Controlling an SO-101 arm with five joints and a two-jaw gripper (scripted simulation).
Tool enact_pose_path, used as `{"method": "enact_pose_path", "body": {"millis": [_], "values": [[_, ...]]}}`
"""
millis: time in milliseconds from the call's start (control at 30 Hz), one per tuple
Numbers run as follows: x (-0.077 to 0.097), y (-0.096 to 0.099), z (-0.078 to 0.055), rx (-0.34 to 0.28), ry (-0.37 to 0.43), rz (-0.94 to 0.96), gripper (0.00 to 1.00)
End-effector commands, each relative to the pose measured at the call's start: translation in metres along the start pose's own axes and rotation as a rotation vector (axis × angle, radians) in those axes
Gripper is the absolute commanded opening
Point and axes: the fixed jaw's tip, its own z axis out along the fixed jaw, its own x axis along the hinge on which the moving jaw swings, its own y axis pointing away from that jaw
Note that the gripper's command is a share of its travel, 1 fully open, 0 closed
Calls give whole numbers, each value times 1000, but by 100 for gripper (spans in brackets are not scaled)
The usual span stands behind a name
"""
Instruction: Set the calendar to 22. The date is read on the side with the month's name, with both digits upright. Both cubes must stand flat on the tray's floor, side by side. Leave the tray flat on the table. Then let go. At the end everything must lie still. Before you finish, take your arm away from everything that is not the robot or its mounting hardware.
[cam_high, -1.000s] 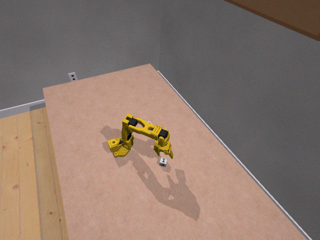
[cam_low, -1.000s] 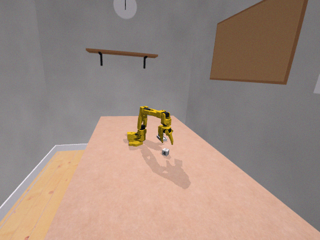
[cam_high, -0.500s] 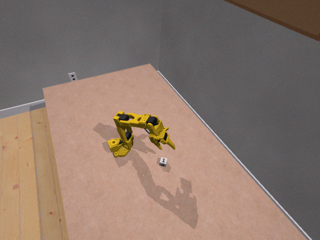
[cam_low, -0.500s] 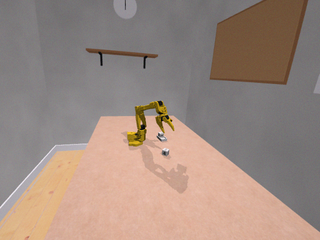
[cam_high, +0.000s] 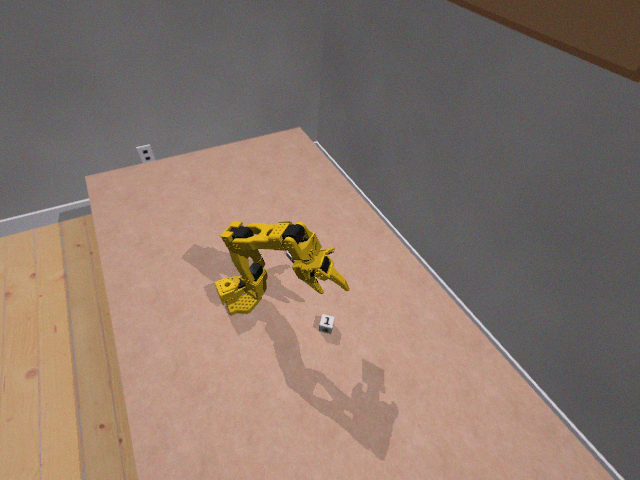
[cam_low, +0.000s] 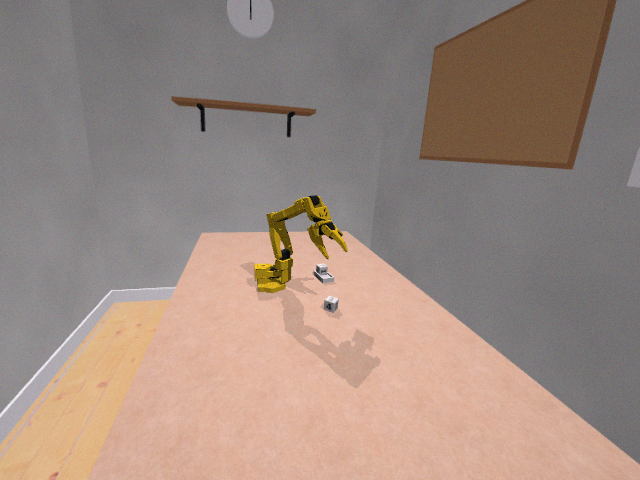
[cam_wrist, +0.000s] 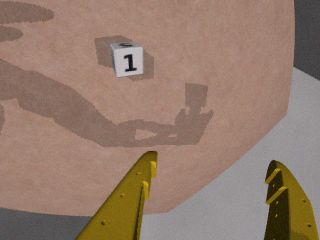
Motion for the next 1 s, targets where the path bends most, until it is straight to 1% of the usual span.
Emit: {"method": "enact_pose_path", "body": {"millis": [0,400,633,867,933,967], "values": [[3,-7,-11,68,16,5,35],[5,-8,-11,67,22,-97,35],[8,-10,-9,64,31,-261,35],[13,-13,-8,58,43,-492,35],[13,-13,-8,58,43,-492,35],[13,-14,-8,57,45,-529,35]]}}
